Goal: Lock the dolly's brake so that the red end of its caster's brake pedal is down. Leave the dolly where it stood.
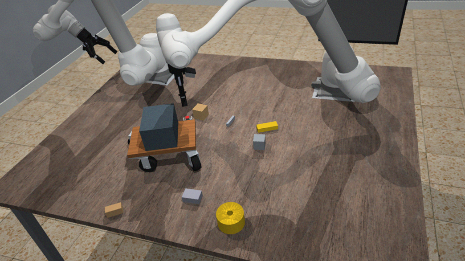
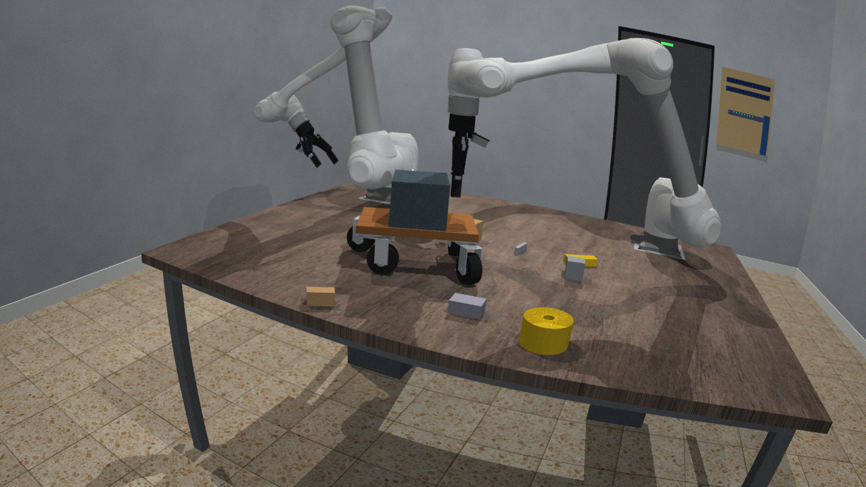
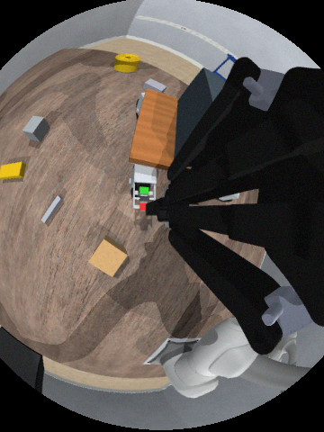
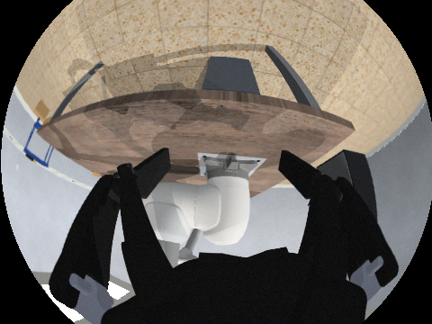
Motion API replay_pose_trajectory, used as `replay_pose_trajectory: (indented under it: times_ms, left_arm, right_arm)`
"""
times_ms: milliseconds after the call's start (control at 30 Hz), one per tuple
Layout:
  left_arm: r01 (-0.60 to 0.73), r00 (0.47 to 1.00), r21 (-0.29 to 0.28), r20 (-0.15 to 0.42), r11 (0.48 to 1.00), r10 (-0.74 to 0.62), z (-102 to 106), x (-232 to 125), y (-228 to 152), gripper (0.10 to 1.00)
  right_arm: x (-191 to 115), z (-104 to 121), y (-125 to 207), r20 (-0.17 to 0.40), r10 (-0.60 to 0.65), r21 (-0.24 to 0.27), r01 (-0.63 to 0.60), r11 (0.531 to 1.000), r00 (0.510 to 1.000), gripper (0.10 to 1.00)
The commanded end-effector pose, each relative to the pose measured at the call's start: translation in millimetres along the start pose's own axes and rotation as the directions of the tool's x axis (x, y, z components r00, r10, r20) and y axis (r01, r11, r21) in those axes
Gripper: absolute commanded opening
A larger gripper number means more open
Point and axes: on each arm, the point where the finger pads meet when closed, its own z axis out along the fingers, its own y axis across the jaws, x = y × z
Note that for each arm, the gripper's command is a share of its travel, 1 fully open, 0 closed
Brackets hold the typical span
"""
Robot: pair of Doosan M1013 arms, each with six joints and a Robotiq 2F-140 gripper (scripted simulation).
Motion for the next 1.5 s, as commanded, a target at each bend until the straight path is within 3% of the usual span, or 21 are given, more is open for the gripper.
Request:
replay_pose_trajectory:
  times_ms: [0, 500, 1467]
  left_arm:
    - [-0.009, 1.000, -0.008, -0.002, 1.000, 0.009, 27.9, 0.1, -2.1, 0.099]
    - [-0.009, 1.000, -0.008, -0.002, 1.000, 0.009, 62.8, 0.2, -2.1, 0.099]
    - [-0.009, 1.000, -0.008, -0.001, 1.000, 0.009, 61.5, 0.1, -2.1, 0.099]
  right_arm:
    - [-3.2, 1.3, 1.5, 0.005, -0.007, -0.001, 0.007, 1.000, 1.000, 1.000]
    - [-3.2, 1.3, 1.5, 0.005, -0.007, -0.001, 0.007, 1.000, 1.000, 1.000]
    - [-3.2, 1.3, 1.5, 0.005, -0.007, -0.001, 0.007, 1.000, 1.000, 1.000]
